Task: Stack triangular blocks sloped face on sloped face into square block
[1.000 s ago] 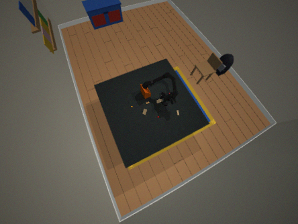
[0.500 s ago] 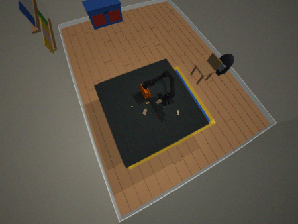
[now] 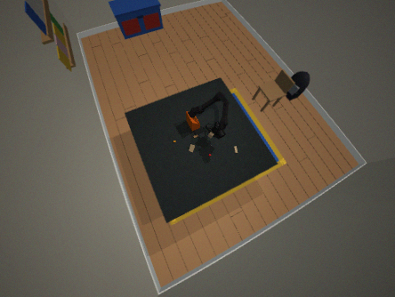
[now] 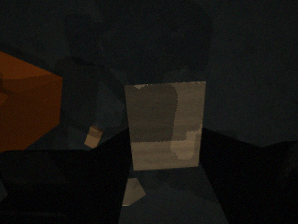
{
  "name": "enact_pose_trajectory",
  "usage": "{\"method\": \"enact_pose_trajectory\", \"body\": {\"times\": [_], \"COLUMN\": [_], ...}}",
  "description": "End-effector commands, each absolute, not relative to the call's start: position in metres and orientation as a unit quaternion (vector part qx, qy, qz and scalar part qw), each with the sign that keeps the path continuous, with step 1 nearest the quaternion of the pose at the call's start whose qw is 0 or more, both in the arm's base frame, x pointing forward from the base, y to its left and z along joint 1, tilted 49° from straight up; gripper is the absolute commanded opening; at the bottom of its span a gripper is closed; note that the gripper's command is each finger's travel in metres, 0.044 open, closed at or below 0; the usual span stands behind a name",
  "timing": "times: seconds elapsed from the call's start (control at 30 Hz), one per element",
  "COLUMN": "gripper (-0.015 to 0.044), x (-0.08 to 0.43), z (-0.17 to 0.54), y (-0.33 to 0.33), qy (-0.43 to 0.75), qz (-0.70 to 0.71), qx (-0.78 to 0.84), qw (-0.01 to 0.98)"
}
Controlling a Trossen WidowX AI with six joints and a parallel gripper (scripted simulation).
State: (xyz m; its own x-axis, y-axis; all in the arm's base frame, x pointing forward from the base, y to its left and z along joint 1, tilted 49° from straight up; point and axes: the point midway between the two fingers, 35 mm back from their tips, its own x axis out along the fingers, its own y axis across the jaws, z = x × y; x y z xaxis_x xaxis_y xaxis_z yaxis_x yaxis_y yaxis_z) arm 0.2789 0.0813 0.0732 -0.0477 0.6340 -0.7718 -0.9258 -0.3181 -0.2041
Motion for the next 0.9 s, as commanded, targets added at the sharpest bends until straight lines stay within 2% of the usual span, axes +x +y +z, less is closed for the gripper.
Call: {"method": "enact_pose_trajectory", "body": {"times": [0.0,0.23,0.5,0.87], "gripper": [0.0,0.0,0.0,0.0], "x": [0.276,0.275,0.277,0.307], "z": [0.073,0.075,0.075,0.057], "y": [0.079,0.074,0.072,0.037], "qy": [0.106,0.009,0.007,0.016], "qz": [0.701,0.685,0.684,0.681], "qx": [-0.431,-0.469,-0.471,-0.478], "qw": [0.558,0.557,0.557,0.554]}}
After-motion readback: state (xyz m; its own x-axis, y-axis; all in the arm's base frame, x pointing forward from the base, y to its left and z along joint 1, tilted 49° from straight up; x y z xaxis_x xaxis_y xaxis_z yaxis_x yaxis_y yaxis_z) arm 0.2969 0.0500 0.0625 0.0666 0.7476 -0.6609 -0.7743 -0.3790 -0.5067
